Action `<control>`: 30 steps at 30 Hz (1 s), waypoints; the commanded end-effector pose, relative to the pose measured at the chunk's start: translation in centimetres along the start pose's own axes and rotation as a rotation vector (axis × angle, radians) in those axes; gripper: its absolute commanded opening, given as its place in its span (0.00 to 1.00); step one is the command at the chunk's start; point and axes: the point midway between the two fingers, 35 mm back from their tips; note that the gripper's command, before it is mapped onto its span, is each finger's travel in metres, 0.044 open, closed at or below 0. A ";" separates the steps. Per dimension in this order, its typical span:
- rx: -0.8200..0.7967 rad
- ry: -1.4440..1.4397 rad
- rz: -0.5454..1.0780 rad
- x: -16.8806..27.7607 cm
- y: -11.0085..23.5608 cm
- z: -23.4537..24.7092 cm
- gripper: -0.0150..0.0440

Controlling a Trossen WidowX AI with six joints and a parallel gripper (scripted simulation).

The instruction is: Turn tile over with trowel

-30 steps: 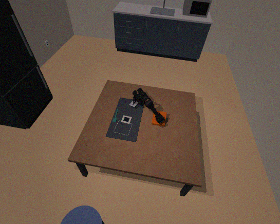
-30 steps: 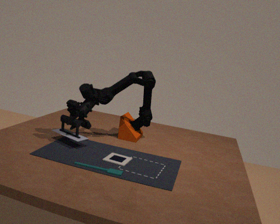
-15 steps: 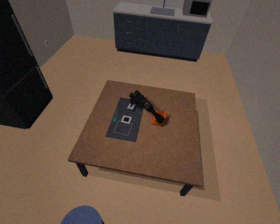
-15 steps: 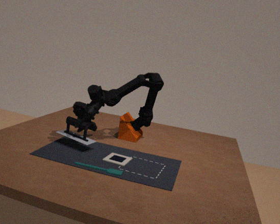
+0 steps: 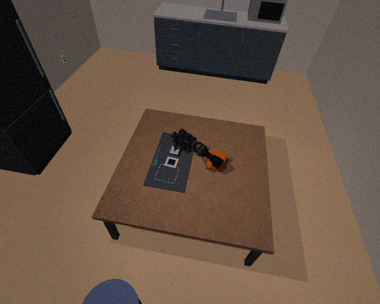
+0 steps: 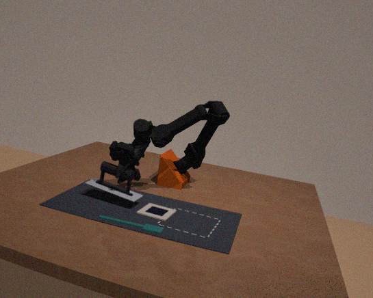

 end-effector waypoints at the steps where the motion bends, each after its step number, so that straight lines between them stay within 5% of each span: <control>1: -0.013 0.006 -0.003 0.1 -0.1 0.0 0.25; 30: -0.013 0.004 -0.002 0.5 -1.9 -3.2 0.25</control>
Point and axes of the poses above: the point midway between the two fingers, 35 mm back from their tips, its own y axis back along the fingers, its own z axis across the jaws, x = y × z, and after that the axes turned 15 degrees about -y, right-handed
